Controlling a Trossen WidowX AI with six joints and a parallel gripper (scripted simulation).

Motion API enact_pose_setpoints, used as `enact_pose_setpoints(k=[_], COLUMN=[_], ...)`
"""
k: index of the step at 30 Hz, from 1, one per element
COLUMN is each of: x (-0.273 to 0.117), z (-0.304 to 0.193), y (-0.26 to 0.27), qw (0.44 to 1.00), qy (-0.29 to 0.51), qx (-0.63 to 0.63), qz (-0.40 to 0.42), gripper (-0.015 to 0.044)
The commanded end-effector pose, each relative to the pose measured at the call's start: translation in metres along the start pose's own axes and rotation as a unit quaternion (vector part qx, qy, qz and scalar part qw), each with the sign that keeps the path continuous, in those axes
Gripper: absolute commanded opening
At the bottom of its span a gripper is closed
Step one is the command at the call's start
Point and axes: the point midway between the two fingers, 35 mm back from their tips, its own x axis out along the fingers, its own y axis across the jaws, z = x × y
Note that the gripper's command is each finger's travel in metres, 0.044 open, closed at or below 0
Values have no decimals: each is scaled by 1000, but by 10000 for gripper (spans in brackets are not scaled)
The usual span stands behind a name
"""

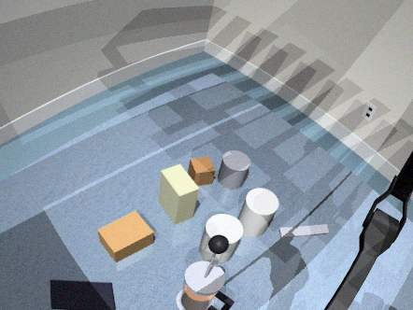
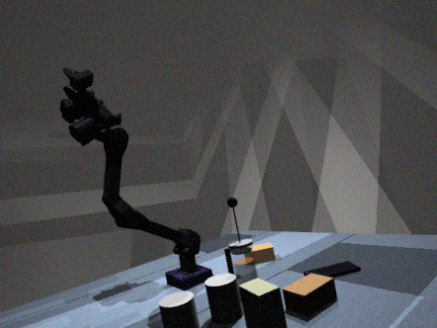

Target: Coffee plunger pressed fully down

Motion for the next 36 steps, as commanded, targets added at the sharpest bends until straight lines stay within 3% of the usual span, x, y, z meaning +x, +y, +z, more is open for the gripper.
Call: enact_pose_setpoints(k=[1,10,17,27,36], x=[0,0,-30,-145,-277], z=[-1,-58,-158,-278,-305], y=[1,32,70,69,21], qw=[1000,994,954,813,626], qy=[2,105,292,563,734], qx=[0,-34,-66,-149,-227], qz=[0,15,29,-22,-132], gripper=[426,440,440,440,440])
